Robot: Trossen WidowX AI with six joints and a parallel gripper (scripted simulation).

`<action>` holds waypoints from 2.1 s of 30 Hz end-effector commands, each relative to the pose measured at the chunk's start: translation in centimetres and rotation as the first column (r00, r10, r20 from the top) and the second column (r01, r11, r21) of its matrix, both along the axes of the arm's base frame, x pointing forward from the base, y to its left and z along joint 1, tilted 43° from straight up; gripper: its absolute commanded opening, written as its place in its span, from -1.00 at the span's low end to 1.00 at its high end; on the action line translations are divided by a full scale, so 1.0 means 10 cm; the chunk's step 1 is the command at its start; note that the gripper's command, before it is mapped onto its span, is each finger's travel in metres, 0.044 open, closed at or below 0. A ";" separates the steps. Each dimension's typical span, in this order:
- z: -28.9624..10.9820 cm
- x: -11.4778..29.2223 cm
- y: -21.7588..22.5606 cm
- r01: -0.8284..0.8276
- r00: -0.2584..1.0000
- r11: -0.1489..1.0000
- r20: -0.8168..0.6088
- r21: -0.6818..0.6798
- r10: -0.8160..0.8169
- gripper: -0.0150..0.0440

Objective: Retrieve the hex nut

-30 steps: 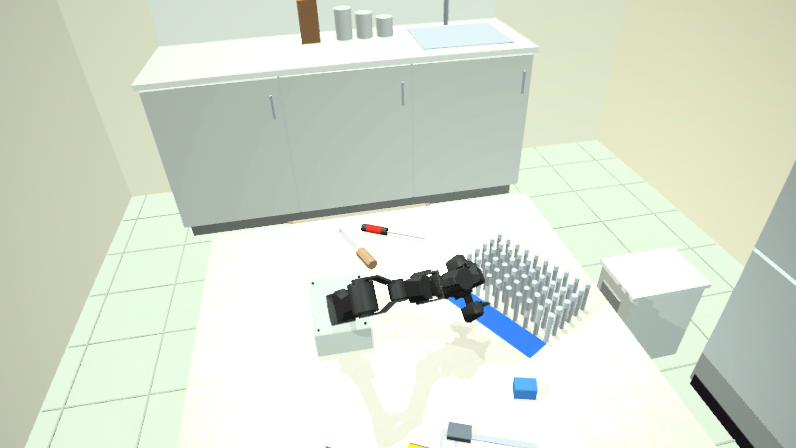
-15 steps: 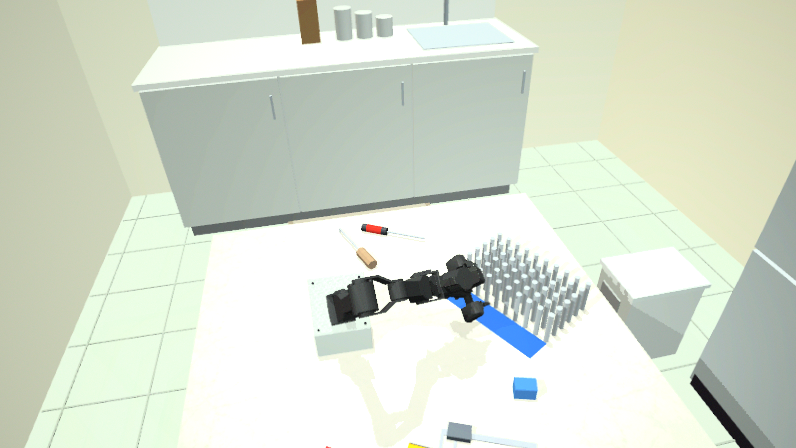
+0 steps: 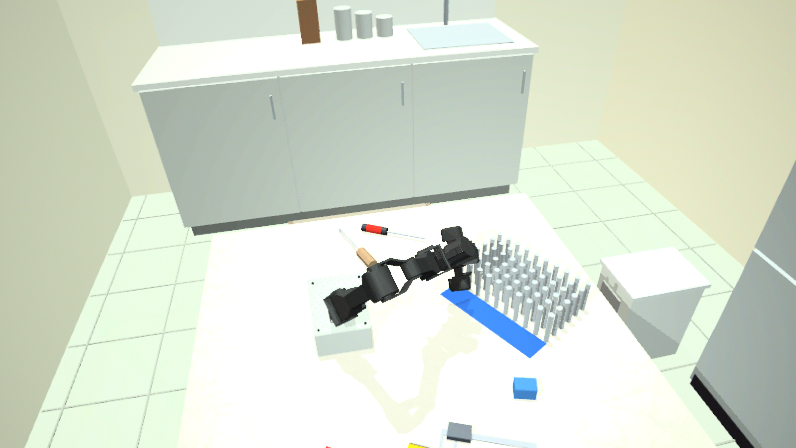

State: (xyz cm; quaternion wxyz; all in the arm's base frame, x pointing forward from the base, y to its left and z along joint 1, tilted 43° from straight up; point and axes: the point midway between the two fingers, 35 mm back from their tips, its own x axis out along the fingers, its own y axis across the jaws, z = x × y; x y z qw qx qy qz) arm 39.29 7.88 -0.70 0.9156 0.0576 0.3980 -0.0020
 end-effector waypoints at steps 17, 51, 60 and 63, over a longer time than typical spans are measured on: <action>-1.44 -1.49 1.80 0.661 0.558 0.747 -0.710 0.068 -0.429 1.00; -2.41 -2.57 1.58 0.903 0.096 0.324 -0.603 -0.282 -0.792 1.00; -2.39 -2.55 1.55 0.903 0.096 0.324 -0.603 -0.282 -0.792 0.91; -2.39 -2.55 1.55 0.903 0.096 0.324 -0.603 -0.282 -0.792 0.64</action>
